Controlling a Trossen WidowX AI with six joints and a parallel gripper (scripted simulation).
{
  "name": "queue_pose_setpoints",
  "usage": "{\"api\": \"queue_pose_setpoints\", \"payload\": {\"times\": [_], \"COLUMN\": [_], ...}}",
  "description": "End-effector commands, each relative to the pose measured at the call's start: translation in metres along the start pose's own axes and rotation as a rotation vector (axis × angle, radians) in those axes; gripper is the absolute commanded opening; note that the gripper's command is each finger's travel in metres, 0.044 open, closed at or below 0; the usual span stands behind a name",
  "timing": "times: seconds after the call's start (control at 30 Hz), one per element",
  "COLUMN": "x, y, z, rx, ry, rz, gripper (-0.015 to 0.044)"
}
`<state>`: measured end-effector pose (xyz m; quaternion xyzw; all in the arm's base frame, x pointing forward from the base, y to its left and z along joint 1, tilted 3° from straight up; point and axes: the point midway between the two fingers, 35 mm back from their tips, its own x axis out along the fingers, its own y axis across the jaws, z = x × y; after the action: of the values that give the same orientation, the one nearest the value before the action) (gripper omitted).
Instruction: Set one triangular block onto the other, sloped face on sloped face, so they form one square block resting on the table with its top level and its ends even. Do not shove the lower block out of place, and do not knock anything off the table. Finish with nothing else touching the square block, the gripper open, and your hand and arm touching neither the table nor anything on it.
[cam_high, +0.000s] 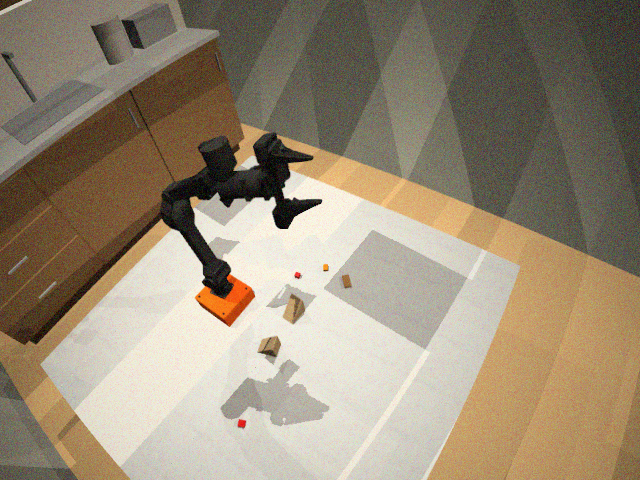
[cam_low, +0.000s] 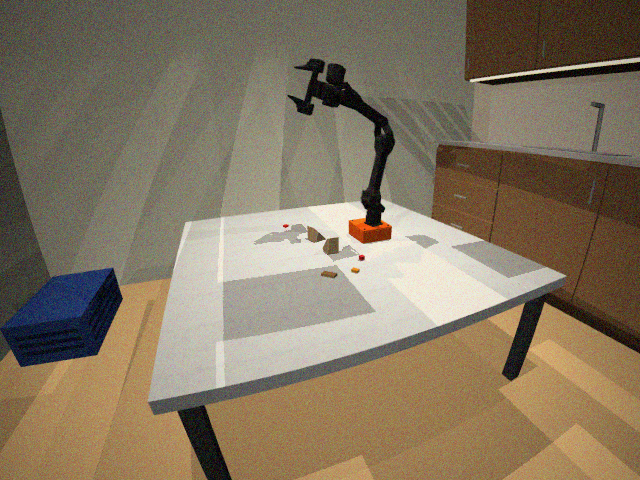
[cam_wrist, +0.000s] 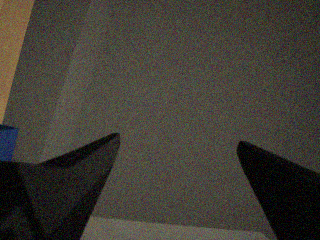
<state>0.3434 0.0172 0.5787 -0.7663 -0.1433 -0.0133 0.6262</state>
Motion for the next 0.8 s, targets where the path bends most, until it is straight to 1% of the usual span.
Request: {"api": "queue_pose_setpoints", "payload": {"times": [0.0, 0.2, 0.4, 0.6, 0.77], "x": [0.023, 0.032, 0.035, 0.033, 0.027], "y": [0.073, 0.119, 0.166, 0.212, 0.249], "z": [-0.012, -0.017, -0.020, -0.022, -0.023], "rx": [0.501, 0.831, 1.154, 1.461, 1.703], "ry": [0.085, 0.188, 0.334, 0.526, 0.721], "rz": [0.209, 0.330, 0.432, 0.505, 0.539], "gripper": [0.0440, 0.0440, 0.0440, 0.0440, 0.0440]}}
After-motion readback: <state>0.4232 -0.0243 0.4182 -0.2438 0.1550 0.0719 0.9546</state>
